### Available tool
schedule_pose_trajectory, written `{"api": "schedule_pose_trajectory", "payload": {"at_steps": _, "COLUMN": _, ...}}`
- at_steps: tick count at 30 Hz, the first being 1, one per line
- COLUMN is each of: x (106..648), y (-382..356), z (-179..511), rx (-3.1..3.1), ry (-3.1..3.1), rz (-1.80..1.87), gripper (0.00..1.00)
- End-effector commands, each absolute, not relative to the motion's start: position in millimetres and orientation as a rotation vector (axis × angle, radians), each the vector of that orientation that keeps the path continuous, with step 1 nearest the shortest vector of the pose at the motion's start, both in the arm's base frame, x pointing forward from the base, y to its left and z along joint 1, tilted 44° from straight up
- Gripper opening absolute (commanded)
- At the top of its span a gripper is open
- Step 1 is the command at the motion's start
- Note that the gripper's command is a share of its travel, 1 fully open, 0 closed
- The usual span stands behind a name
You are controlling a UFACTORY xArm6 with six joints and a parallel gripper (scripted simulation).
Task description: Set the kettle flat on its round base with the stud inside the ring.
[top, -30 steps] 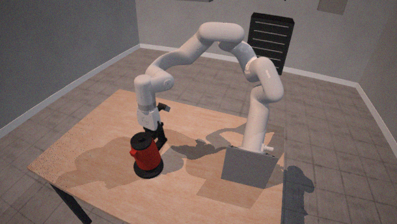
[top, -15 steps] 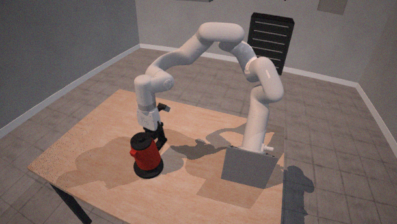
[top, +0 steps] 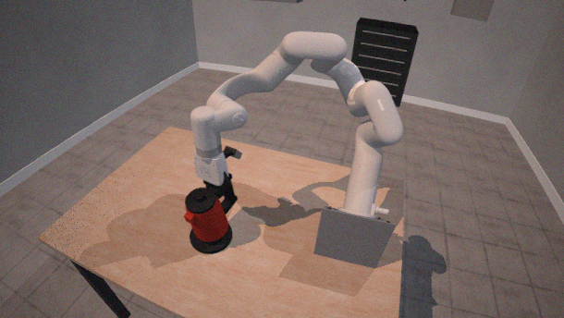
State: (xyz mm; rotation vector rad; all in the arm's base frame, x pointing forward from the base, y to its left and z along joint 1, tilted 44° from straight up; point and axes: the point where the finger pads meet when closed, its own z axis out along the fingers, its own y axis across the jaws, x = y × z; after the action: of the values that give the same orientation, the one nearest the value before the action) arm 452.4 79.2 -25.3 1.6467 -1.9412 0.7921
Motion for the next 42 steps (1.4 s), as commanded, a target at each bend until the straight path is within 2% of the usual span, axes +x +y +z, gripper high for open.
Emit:
{"api": "schedule_pose_trajectory", "payload": {"at_steps": 1, "x": 453.8, "y": 80.7, "z": -24.2, "rx": 1.650, "ry": -1.944, "rz": 0.794, "gripper": 0.00}}
{"api": "schedule_pose_trajectory", "payload": {"at_steps": 42, "x": 453.8, "y": 76.6, "z": -28.5, "rx": 1.650, "ry": -1.944, "rz": 0.794, "gripper": 0.00}}
